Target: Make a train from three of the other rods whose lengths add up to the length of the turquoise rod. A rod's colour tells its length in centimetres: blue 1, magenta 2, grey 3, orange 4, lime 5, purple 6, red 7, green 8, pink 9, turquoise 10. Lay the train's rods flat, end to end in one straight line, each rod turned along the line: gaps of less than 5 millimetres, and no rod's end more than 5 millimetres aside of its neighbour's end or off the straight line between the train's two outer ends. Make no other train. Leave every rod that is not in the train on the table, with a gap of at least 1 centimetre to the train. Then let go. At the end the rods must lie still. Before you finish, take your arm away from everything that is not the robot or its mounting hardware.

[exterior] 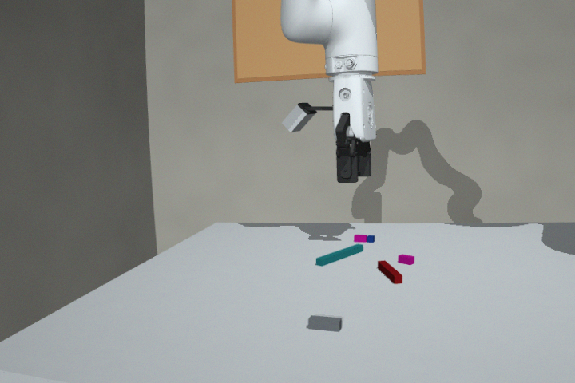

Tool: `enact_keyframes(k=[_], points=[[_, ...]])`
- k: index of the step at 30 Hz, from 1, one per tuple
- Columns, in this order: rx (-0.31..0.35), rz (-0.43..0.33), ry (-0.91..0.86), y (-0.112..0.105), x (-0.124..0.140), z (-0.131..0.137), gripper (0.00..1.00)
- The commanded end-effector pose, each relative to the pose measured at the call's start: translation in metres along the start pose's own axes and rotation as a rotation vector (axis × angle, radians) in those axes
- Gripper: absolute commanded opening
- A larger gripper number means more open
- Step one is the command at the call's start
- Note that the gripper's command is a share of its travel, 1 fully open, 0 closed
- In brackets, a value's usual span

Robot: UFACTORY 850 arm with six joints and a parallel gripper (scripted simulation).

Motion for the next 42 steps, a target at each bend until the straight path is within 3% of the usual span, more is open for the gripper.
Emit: enact_keyframes(k=[1,13,42], points=[[0.001,0.002,-0.001,-0.001,-0.001,0.000,1.00],[-0.006,0.009,-0.115,0.001,-0.001,-0.013,1.00],[-0.007,0.046,-1.046,0.014,0.014,-0.106,1.00]])
Point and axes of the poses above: the point where the finger pads meet when closed, its own y axis out along the fingers, its own z axis across the jaws, x = y × z, the point moved 4 cm from there along -y, back along the fingers, and after that the axes turned 8 degrees about -y, right-handed, at the moved point
